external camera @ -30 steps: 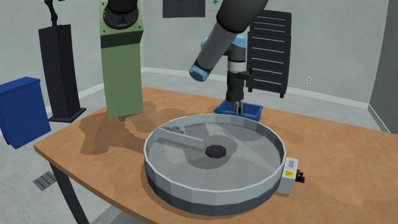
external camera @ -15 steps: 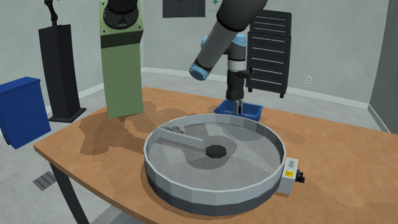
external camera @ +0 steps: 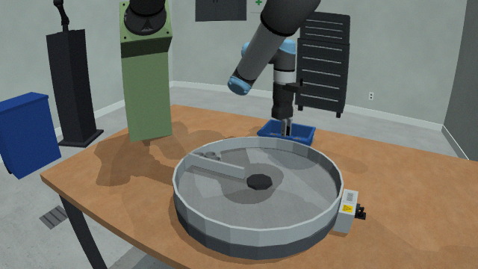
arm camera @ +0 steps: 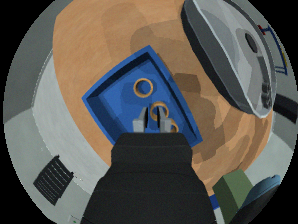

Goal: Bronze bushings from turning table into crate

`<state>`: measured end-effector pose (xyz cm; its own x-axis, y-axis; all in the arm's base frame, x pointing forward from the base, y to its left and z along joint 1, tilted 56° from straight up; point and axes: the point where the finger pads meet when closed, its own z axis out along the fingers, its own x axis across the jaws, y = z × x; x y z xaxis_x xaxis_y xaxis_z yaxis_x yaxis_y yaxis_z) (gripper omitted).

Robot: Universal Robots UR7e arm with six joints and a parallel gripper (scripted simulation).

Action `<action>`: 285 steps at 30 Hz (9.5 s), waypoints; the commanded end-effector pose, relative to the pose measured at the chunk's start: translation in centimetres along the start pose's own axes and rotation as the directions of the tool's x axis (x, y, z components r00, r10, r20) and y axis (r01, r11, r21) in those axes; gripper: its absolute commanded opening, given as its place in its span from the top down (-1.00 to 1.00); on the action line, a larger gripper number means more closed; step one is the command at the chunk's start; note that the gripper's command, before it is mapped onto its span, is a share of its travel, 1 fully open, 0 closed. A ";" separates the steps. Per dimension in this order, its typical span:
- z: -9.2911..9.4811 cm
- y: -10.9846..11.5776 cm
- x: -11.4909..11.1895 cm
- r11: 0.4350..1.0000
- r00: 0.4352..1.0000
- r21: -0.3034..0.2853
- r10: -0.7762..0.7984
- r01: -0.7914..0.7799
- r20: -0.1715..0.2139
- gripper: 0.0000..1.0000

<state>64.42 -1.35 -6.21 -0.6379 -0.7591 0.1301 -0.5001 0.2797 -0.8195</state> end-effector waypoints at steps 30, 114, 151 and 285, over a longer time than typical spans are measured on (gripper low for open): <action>-5.8 0.0 -0.1 1.000 1.000 0.001 0.000 0.000 0.001 0.16; -10.8 -0.1 -0.1 1.000 1.000 0.002 0.000 0.000 0.002 0.16; -10.8 -0.1 -0.1 1.000 1.000 0.002 0.000 0.000 0.002 -1.00; -12.8 -0.2 -0.1 -0.096 -0.096 -0.008 0.995 -0.995 0.006 -1.00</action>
<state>57.23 5.99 0.89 -0.5804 0.1662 -0.7972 0.5582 0.7939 -0.2409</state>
